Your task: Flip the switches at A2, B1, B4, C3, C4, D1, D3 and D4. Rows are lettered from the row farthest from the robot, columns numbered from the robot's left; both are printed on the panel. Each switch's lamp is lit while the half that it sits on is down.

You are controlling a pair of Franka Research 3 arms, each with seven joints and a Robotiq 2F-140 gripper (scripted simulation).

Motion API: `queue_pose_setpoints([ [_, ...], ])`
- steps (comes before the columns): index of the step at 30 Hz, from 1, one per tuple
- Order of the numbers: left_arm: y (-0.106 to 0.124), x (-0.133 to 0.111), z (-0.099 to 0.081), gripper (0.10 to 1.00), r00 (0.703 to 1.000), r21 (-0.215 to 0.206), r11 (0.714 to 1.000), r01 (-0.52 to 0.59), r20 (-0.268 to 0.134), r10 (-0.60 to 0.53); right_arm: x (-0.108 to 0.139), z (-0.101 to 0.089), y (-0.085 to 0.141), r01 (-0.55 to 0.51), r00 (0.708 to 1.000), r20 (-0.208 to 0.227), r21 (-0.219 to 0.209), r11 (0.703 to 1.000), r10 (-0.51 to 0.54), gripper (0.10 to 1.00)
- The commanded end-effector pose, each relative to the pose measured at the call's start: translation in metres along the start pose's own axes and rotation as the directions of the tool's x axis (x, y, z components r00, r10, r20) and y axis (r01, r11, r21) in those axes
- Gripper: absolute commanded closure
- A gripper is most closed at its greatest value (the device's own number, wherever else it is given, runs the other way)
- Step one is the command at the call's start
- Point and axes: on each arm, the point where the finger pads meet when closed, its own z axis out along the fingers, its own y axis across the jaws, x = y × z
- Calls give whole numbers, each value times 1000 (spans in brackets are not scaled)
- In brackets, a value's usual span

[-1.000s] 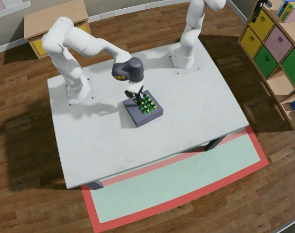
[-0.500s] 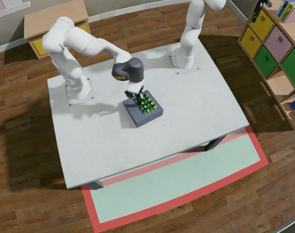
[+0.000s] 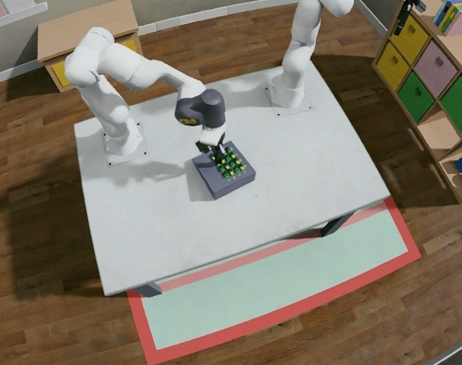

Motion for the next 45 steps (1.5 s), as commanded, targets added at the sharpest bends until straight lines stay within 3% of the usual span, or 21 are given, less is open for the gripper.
queue_pose_setpoints([
  [1, -1, -2, 0, 98, 1000, 1, 1000, -6, 4, 6, 2, -9, 0, -8, 1000, -6, 0, 1000, 8, 999],
  [6, -1, -2, 0, 98, 1000, 1, 1000, -6, 4, 6, 2, -21, 0, -8, 1000, -6, 0, 1000, 8, 999],
  [21, -1, -2, 0, 98, 1000, 1, 1000, -6, 4, 6, 1, -22, 1, -8, 1000, -6, 0, 1000, 8, 999],
  [23, -1, -2, 0, 98, 1000, 1, 1000, -6, 4, 6, -16, -21, 9, -8, 1000, -6, 1, 1000, 8, 999],
  [25, -1, -2, 0, 98, 1000, 1, 1000, -6, 4, 6, -16, -21, 9, -8, 1000, -6, 1, 1000, 8, 999],
  [28, -1, -2, 0, 98, 1000, 1, 1000, -6, 4, 6, -61, -18, 31, -8, 1000, -6, 1, 1000, 8, 999],
  [30, -1, -2, 0, 98, 1000, 1, 1000, -6, 4, 6, -75, -16, 38, -8, 1000, -6, 0, 1000, 8, 999],
  [45, -1, -2, 0, 98, 1000, 1, 1000, -6, 4, 6, -76, -16, 38, -8, 1000, -6, 0, 1000, 8, 999],
])
